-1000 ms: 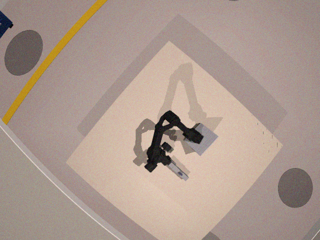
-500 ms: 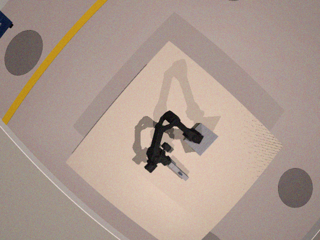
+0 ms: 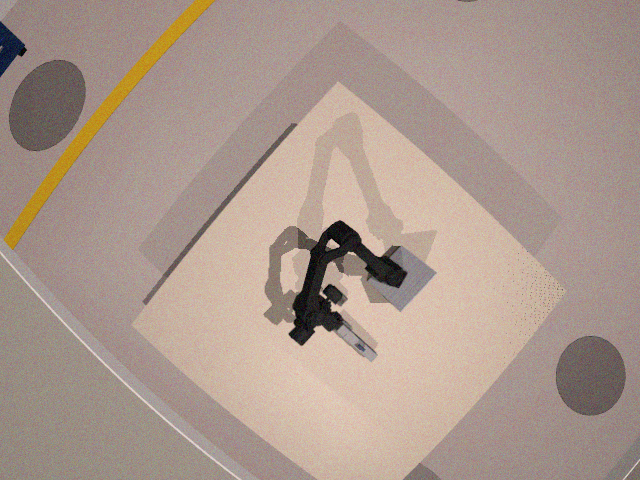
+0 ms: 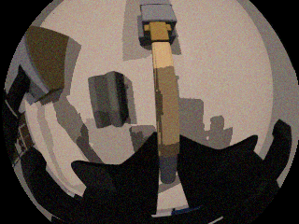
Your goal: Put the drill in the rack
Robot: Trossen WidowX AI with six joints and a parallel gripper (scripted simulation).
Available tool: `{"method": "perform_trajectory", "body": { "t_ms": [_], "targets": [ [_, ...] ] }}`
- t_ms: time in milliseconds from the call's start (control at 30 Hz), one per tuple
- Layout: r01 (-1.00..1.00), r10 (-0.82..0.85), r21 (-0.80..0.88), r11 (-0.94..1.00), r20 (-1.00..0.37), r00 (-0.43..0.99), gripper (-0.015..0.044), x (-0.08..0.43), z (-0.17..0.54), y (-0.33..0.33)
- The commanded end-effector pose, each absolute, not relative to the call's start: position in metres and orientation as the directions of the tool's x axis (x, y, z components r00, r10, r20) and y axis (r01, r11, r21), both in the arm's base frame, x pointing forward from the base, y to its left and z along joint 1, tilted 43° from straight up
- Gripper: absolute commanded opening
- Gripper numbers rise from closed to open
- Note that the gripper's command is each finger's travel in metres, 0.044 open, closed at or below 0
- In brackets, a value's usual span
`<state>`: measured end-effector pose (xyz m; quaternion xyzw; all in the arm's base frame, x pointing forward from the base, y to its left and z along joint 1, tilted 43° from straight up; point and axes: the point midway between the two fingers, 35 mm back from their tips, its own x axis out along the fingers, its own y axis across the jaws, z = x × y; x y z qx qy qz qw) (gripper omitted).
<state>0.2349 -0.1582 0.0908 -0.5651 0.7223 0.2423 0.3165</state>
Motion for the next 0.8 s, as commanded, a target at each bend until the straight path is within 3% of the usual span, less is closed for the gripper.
{"method": "perform_trajectory", "body": {
  "t_ms": [0,767],
  "targets": [
    [-0.97,-0.664,-0.009,0.243,-0.73,-0.16,0.0,0.227,0.091,-0.158],
    [-0.97,-0.664,-0.007,0.243,-0.73,-0.161,0.0,0.183,0.091,-0.158]
  ]
}}
